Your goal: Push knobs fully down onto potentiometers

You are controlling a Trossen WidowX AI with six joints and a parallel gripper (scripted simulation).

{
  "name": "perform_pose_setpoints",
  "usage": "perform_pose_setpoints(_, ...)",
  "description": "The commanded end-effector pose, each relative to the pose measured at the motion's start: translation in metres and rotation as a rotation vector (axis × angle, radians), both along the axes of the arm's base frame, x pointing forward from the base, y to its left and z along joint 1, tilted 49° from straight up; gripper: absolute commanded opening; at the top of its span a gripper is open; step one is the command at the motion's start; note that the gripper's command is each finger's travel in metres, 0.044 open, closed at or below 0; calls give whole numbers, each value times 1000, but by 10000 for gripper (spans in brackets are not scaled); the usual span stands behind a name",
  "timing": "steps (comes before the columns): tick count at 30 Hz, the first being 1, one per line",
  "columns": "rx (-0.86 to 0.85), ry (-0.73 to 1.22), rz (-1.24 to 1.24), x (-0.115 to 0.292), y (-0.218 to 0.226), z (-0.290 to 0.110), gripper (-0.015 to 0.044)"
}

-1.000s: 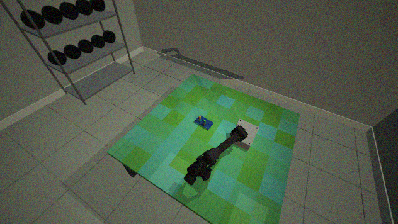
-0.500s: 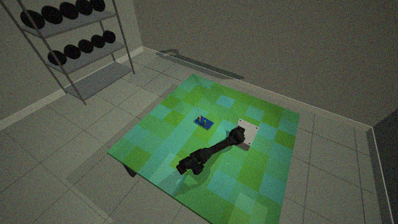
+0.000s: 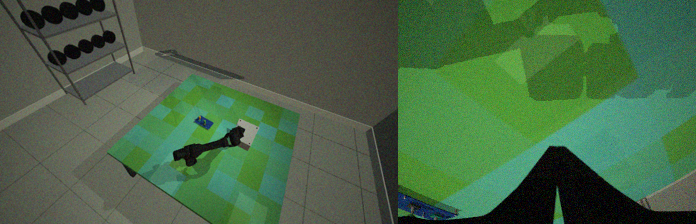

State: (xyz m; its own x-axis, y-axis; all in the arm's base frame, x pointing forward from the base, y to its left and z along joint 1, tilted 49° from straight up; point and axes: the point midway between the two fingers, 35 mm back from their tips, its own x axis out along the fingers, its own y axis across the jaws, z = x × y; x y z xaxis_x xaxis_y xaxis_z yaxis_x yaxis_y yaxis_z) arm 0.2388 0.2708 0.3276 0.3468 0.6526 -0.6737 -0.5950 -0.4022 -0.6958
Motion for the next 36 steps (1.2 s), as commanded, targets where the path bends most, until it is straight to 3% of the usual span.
perform_pose_setpoints(1, -9, 82, -63, 13, -6, -19, 0)
perform_pose_setpoints(36, 56, 822, -746, 93, -112, -158, 0)
